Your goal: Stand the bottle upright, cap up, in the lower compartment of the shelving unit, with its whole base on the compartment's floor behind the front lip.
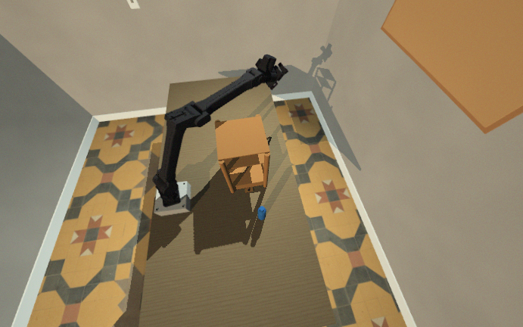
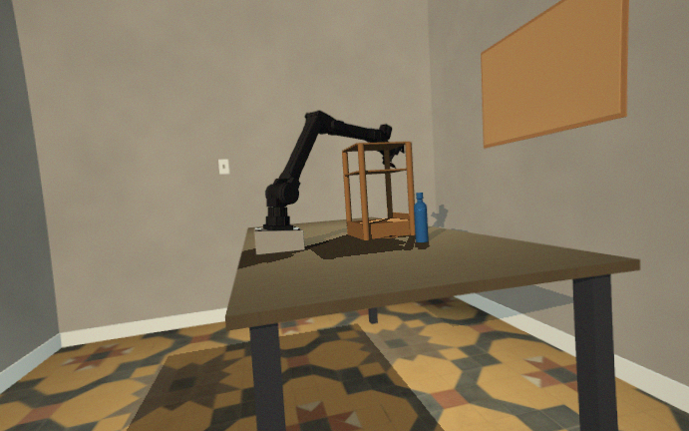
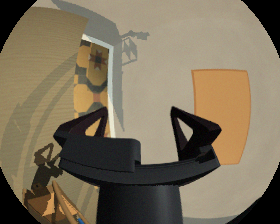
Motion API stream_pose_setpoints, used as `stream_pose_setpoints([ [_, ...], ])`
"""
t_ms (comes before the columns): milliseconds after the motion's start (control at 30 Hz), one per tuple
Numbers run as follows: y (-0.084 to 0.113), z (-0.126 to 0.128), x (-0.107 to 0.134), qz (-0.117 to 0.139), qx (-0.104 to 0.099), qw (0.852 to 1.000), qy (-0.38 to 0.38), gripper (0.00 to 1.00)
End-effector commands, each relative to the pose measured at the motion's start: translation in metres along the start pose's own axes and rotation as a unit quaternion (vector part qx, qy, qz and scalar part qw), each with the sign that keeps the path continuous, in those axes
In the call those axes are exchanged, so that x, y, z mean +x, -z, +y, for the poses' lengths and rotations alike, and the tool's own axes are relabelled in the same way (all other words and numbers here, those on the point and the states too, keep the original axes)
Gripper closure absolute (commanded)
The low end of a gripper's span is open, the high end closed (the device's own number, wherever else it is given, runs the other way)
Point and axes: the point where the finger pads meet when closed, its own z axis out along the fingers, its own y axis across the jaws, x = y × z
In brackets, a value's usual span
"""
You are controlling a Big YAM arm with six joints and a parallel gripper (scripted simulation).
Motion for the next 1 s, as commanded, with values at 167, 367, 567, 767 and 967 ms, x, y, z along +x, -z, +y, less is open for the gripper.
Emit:
stream_pose_setpoints([
  [167, 0.006, -0.010, -0.004, -0.003, 0.008, 1.000, 0.000, 0.00],
  [367, 0.006, -0.010, -0.004, -0.003, 0.008, 1.000, 0.000, 0.00],
  [567, 0.012, -0.028, -0.010, -0.009, 0.024, 1.000, -0.001, 0.23],
  [767, 0.012, -0.028, -0.010, -0.009, 0.024, 1.000, -0.001, 0.23],
  [967, 0.012, -0.028, -0.010, -0.009, 0.024, 1.000, -0.001, 0.23],
])
